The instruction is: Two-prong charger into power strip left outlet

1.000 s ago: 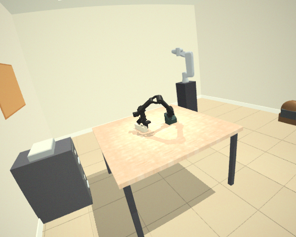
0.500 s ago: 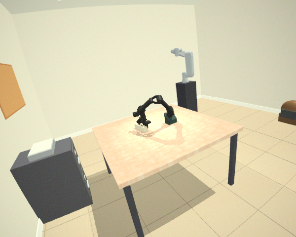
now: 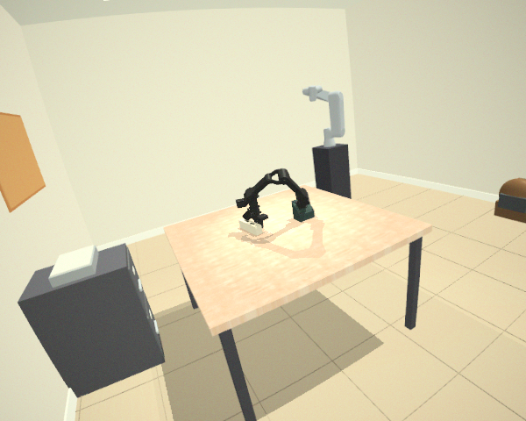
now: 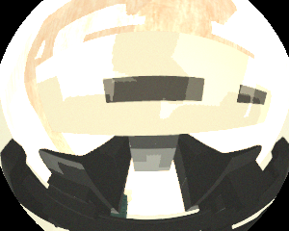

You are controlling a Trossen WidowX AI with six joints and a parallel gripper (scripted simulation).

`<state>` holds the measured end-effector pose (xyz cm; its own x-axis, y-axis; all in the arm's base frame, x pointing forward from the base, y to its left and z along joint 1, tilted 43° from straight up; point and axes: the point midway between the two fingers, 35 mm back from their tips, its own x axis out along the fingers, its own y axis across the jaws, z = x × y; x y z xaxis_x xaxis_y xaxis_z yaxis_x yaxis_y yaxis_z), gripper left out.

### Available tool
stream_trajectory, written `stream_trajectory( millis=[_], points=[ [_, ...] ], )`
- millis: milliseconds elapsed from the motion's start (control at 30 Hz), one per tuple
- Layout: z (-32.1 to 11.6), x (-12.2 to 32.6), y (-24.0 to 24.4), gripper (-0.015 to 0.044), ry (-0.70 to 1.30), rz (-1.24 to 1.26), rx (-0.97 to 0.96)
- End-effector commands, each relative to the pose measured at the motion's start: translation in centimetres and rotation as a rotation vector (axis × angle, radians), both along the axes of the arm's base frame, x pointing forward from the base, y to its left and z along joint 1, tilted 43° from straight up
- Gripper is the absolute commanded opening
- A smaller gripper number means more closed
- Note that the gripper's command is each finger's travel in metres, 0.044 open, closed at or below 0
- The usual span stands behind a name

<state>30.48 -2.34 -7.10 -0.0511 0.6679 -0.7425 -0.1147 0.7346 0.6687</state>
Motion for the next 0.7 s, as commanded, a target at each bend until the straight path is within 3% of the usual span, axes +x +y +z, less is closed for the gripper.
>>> stream_trajectory(
  millis=[0,667],
  points=[
    [0.09,0.79,0.19,0.0,-0.035,0.005,0.001],
    [0.26,0.73,0.01,0.0,-0.035,0.005,0.001]
  ],
)
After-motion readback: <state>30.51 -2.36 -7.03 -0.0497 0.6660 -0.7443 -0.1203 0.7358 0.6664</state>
